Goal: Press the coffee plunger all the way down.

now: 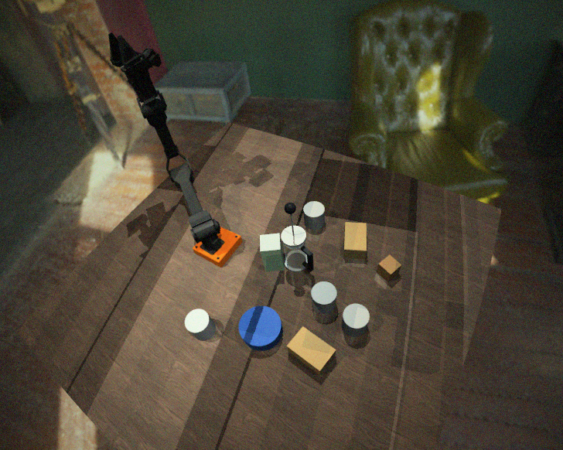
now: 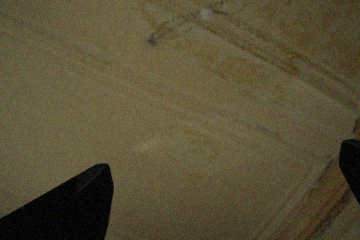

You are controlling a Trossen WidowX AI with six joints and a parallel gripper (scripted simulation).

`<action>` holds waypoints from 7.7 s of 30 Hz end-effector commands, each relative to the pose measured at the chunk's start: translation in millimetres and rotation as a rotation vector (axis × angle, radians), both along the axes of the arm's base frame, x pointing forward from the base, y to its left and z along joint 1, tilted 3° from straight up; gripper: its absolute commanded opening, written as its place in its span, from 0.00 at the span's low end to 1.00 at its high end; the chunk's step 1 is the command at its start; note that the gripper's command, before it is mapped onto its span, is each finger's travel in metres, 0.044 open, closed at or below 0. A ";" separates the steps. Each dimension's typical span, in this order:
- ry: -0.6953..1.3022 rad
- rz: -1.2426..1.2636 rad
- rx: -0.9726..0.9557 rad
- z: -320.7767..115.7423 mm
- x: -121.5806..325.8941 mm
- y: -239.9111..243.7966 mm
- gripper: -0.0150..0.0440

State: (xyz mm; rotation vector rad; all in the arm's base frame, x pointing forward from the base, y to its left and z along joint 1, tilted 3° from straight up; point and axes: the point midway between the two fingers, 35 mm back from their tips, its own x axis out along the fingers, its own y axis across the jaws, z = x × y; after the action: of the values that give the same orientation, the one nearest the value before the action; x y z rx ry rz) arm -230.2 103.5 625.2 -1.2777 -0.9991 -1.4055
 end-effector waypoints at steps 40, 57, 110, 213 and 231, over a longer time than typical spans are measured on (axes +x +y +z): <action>1.436 1.298 1.051 -207.0 443.8 -60.1 1.00; 1.745 1.310 1.492 -327.4 454.5 -17.7 1.00; 1.744 1.315 1.488 -382.1 486.6 -1.4 0.47; 1.742 1.317 1.487 -472.6 506.0 10.6 0.47; 1.735 1.328 1.471 -469.3 506.5 10.7 0.65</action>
State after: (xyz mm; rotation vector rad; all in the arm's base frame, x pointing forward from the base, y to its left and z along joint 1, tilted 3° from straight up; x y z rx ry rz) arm 276.3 114.3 156.1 -0.0825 0.5242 0.4099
